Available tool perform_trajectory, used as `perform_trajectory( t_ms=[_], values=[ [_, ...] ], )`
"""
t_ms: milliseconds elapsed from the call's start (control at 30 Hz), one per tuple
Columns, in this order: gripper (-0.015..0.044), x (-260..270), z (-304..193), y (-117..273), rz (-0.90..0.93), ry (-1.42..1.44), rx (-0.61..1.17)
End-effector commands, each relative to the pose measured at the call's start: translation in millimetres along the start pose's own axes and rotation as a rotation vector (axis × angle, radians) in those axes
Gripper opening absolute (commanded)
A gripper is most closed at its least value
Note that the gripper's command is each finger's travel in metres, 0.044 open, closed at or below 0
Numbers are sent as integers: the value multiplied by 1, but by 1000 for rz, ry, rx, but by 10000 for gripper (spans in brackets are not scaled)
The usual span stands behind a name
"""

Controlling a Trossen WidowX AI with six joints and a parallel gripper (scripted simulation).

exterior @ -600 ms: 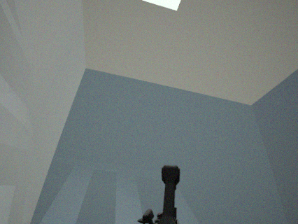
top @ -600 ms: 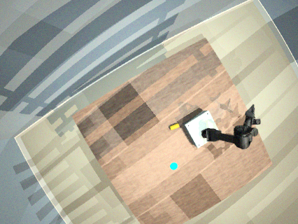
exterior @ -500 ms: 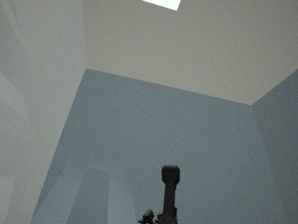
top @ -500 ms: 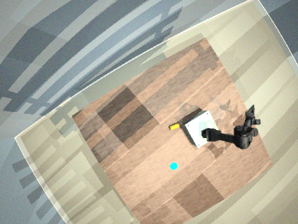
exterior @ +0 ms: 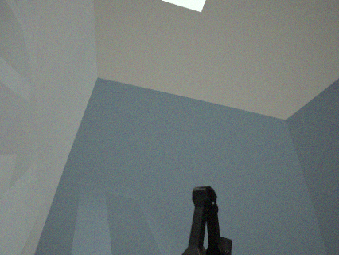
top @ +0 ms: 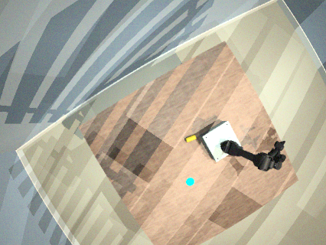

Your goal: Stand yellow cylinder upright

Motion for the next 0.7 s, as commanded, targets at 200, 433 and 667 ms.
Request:
perform_trajectory(
  t_ms=[200,433,667],
  values=[
    [309,-84,25,106,-486,-62,-122],
    [309,-115,22,198,-812,-146,-175],
    [309,-119,3,295,-1117,-265,-206]
  ],
)
Point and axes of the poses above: the point midway between the two fingers, 35 mm back from their tips, its own y axis back along the fingers, its own x axis across the jaws, z = x × y, the point moved 8 cm from there along y, back along the fingers, and after that the axes turned 15 degrees about y, right-handed, at the moved point
